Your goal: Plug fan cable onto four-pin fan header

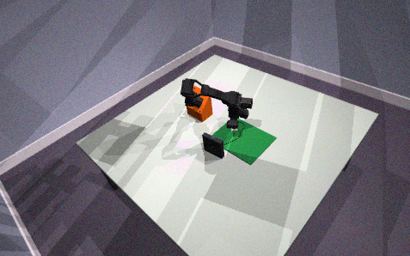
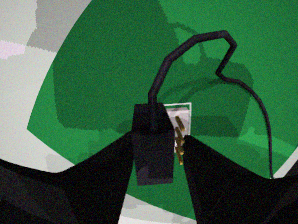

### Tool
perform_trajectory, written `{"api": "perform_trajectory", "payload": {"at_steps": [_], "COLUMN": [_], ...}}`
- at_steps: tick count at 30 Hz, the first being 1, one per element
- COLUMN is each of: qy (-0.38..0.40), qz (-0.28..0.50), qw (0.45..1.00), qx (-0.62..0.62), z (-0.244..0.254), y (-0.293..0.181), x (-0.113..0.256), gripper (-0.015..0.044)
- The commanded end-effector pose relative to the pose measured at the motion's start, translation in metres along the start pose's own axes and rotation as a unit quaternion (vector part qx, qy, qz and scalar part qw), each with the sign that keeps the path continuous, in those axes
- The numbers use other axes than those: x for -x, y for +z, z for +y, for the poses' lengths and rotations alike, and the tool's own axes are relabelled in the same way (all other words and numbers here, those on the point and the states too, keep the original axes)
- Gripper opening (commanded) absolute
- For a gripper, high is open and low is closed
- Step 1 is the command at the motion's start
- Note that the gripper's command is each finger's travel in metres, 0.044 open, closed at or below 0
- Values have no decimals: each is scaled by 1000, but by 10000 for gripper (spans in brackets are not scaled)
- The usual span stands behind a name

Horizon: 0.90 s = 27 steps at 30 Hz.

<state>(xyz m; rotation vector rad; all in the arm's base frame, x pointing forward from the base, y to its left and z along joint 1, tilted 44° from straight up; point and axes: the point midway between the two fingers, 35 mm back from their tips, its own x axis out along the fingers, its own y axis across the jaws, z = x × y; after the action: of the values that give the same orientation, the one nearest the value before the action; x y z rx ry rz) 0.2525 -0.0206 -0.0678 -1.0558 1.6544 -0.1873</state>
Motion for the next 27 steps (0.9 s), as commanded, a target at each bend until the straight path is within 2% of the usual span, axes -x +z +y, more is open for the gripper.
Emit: {"api": "perform_trajectory", "payload": {"at_steps": [1, 23, 24, 27], "qy": [20, 20, 1, 9], "qz": [-4, -4, 0, -3], "qw": [1000, 1000, 1000, 999], "qx": [4, 4, 4, 33], "z": [10, 10, 0, 1], "y": [1, 1, 0, 1], "x": [2, 2, 3, 24], "gripper": [0, 0, 26, 105]}}
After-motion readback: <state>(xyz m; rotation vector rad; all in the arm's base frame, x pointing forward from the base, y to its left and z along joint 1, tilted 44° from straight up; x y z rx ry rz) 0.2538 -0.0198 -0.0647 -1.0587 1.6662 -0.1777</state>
